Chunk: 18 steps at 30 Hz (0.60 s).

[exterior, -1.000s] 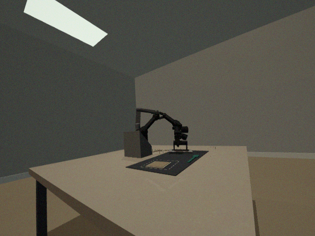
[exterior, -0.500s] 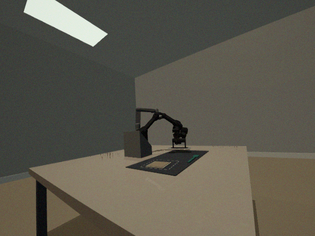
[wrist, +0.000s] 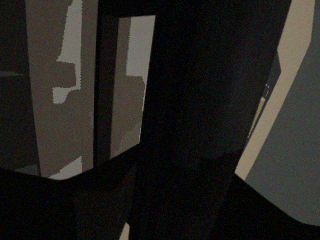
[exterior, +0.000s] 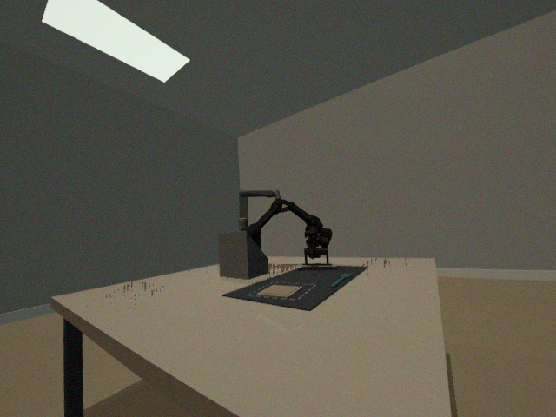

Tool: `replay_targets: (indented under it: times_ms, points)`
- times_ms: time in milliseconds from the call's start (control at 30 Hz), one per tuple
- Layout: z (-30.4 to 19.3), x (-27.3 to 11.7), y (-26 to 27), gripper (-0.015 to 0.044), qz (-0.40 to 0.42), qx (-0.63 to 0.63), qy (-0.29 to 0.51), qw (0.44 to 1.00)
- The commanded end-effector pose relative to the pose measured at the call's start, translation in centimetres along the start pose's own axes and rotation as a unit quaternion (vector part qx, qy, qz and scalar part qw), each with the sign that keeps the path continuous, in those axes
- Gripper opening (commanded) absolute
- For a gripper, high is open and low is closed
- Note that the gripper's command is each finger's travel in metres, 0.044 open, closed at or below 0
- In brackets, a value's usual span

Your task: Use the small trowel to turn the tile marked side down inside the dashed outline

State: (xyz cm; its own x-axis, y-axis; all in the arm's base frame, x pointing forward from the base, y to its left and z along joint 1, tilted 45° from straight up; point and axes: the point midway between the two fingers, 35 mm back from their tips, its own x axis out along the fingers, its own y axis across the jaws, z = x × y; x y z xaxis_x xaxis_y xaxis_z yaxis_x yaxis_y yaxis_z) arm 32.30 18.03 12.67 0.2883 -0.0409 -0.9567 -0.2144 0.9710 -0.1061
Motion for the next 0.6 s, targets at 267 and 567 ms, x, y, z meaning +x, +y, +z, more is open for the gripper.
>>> replay_targets:
  times_ms: [267,567]
  points:
    - [0.11,1.12,1.18,0.0000,-0.003,0.005,-0.003,1.000]
    - [0.11,1.14,1.20,0.0210,-0.003,0.005,-0.003,1.000]
